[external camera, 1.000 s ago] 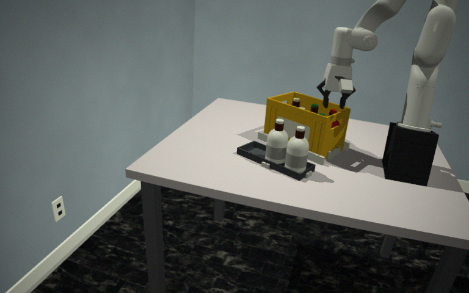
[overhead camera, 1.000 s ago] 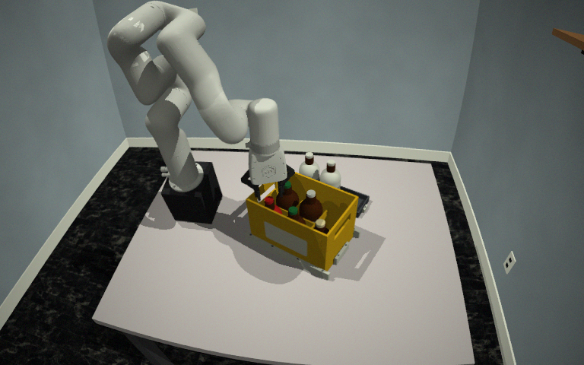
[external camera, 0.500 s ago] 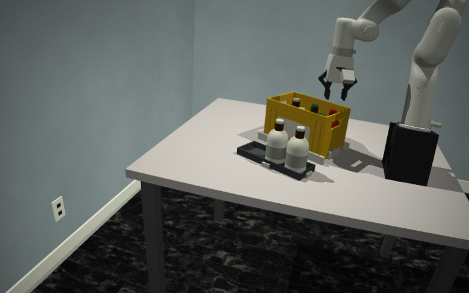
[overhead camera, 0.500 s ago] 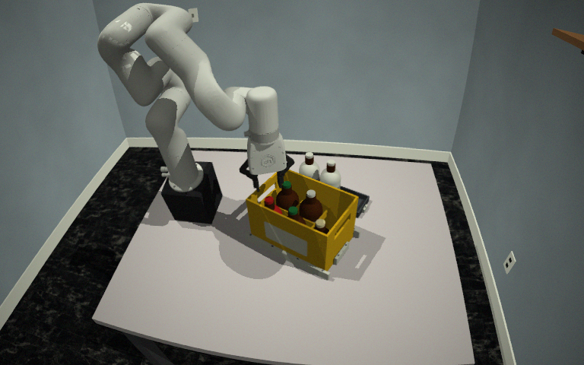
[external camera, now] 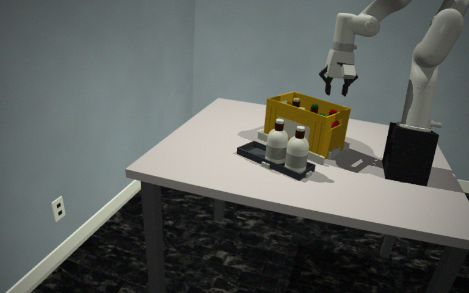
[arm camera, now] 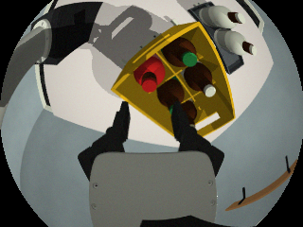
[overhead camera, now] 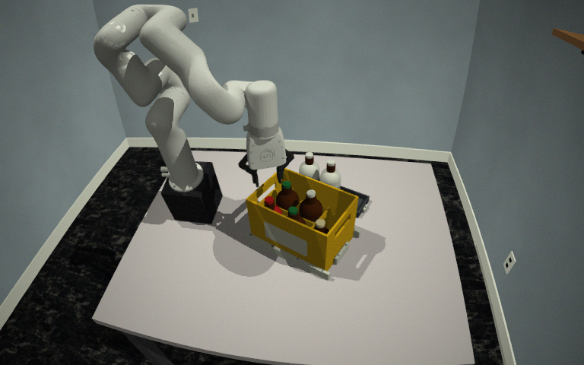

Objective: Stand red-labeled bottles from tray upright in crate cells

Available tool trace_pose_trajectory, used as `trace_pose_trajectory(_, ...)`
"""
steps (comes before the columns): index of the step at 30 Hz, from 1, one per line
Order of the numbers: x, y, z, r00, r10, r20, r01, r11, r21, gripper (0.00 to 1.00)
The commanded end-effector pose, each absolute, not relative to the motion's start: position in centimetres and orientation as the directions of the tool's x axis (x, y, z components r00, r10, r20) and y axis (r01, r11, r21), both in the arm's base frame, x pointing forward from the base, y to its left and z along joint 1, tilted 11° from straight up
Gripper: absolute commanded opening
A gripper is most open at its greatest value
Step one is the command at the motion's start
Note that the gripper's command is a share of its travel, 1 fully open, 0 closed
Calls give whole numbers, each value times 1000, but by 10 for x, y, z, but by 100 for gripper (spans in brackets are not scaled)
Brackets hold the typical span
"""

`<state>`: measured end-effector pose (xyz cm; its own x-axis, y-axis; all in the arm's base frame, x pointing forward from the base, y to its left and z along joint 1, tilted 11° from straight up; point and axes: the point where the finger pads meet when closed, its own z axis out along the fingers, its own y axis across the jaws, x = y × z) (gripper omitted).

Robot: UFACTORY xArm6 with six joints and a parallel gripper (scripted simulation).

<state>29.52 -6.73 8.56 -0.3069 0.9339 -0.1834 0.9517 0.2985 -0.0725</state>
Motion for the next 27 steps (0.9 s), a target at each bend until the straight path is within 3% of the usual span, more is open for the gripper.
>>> trace_pose_trajectory(1,296,-67,88,-307,934,-185,952,299,-69,65)
trace_pose_trajectory(5,296,-67,88,-307,934,-185,952,299,-69,65)
trace_pose_trajectory(6,296,-67,88,-307,934,-185,952,299,-69,0)
trace_pose_trajectory(27,296,-67,88,-307,934,-185,952,299,-69,0)
